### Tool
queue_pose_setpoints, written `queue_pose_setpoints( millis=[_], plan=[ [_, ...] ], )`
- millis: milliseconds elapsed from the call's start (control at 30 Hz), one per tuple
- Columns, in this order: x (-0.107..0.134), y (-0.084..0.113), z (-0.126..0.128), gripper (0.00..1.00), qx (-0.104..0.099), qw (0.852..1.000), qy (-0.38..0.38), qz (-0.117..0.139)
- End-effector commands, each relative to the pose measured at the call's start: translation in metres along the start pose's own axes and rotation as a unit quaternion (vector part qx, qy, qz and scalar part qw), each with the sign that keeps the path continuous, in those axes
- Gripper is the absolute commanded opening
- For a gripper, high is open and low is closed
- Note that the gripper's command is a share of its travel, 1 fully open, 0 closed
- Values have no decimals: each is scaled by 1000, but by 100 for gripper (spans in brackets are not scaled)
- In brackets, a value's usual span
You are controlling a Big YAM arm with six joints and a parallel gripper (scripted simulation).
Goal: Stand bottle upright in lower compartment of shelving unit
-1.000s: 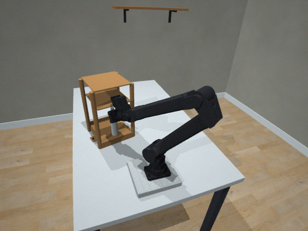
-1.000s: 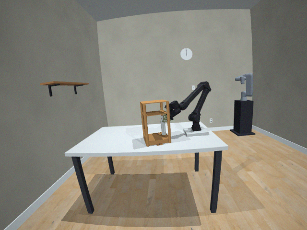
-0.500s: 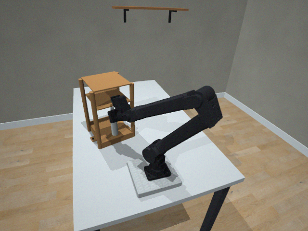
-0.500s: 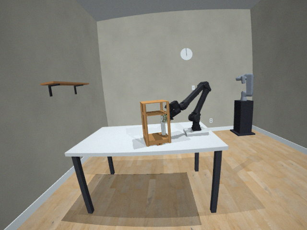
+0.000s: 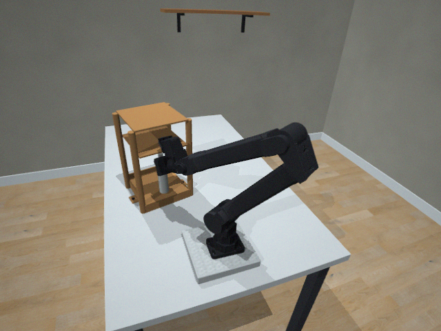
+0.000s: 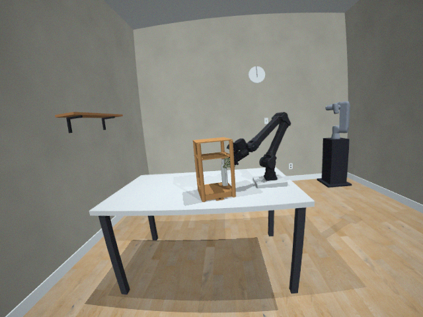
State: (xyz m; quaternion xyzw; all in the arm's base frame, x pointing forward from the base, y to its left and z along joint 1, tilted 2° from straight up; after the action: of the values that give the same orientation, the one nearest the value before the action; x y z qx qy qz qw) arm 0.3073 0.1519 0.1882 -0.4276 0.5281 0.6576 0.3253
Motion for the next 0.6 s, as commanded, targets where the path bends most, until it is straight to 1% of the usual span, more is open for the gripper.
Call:
queue_pose_setpoints(
  millis=[0, 200, 567],
  plan=[
    [-34, -7, 3, 27, -2, 999, -8, -37],
    [-27, -6, 2, 27, -1, 999, -7, -32],
    [-26, -5, 1, 27, -1, 999, -7, -32]
  ],
)
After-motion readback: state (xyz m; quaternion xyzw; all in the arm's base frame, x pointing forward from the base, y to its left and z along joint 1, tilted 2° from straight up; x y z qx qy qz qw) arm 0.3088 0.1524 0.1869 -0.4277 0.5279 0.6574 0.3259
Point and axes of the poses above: the point where the finger pads meet when closed, its own y axis back along the fingers, its own z axis across the jaws, x = y × z, the point moved 5 cm from there along y, back along the fingers, and after that the axes turned 7 degrees about -y, right-handed, at the moved point
